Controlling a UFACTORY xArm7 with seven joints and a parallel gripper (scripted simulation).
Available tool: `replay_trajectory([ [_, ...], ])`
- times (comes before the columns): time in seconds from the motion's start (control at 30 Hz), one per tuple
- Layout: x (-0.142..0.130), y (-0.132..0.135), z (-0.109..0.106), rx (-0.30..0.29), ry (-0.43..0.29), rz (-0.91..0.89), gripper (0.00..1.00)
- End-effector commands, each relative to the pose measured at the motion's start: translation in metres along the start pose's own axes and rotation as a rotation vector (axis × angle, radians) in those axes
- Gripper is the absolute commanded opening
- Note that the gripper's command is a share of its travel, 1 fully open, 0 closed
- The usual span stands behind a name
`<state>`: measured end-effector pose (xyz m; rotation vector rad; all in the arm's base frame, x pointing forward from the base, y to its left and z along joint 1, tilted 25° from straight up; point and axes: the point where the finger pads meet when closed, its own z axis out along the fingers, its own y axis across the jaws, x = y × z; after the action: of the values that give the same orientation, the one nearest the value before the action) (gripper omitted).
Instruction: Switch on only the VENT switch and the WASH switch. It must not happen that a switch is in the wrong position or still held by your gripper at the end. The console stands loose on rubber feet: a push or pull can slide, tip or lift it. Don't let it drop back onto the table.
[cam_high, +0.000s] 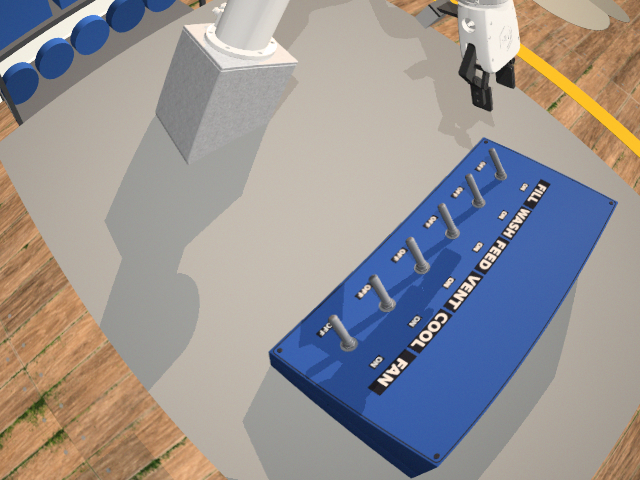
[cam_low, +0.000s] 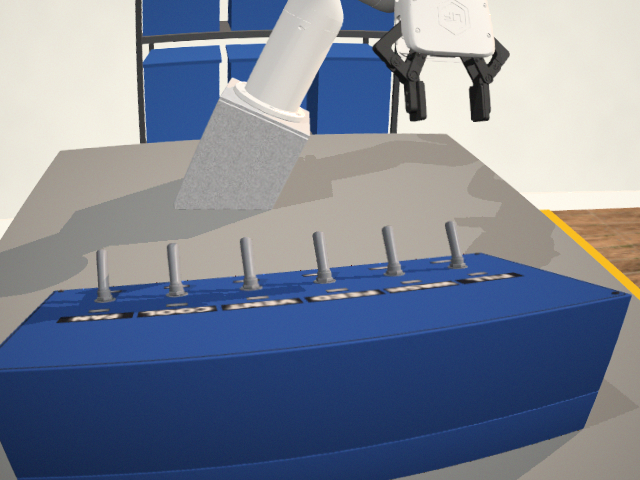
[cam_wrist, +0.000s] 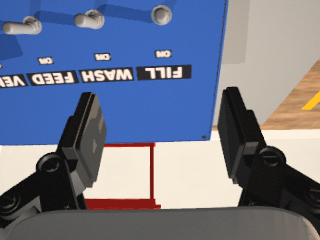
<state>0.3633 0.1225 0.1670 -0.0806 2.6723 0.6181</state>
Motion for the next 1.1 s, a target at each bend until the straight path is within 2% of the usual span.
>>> replay_trajectory([
  [0.0,-0.002,0.0,-0.001,0.0,-0.003,0.0,0.76],
  [0.4,-0.001,0.0,-0.001,0.0,-0.003,0.0,0.76],
  [0.53,0.005,0.0,-0.001,0.0,-0.003,0.0,0.76],
  [0.73,0.028,-0.001,-0.001,0.0,-0.004,0.001,0.76],
  [0.77,0.028,-0.001,-0.001,0.0,-0.004,0.001,1.0],
  [1.07,0.027,-0.001,0.012,-0.001,-0.003,0.0,1.0],
])
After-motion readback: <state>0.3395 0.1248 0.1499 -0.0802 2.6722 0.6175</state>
